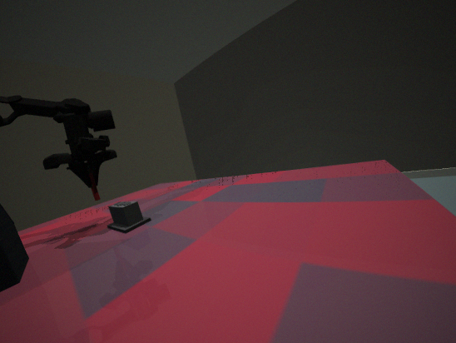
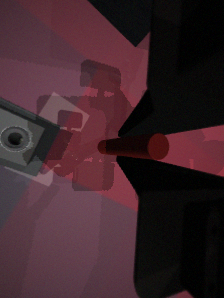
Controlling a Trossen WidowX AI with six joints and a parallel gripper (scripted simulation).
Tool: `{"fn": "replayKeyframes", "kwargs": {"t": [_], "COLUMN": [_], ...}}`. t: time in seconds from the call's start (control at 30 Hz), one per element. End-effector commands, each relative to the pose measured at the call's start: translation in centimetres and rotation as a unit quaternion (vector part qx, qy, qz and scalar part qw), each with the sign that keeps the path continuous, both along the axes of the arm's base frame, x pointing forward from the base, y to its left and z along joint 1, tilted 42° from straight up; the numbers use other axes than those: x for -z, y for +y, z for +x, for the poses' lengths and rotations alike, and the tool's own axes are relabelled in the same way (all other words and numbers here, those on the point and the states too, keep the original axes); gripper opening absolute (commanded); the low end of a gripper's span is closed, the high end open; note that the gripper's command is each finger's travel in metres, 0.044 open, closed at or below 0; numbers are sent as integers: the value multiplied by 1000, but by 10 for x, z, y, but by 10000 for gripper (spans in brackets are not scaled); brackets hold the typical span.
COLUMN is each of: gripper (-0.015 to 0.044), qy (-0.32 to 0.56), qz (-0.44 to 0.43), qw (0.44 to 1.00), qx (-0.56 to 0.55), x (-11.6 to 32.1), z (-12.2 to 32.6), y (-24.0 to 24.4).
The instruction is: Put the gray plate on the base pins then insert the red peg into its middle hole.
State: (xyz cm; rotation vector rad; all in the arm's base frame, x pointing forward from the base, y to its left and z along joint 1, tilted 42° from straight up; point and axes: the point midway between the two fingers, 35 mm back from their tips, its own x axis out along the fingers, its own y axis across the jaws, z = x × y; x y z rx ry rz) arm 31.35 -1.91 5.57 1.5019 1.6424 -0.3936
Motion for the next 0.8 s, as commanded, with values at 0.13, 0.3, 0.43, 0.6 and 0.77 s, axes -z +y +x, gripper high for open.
{"fn": "replayKeyframes", "kwargs": {"t": [0.13, 0.3, 0.43, 0.6, 0.77], "gripper": [0, 0, 0, 0, 0], "qy": [1, 0, 0, -1, -2], "qz": [-2, -1, -1, -1, 0], "qw": [1000, 1000, 1000, 1000, 1000], "qx": [-3, -4, -5, -5, -6], "x": [15, 25, 33, 43, 54], "z": [10, 16, 20, 24, 27], "y": [-17, -29, -38, -49, -60]}}
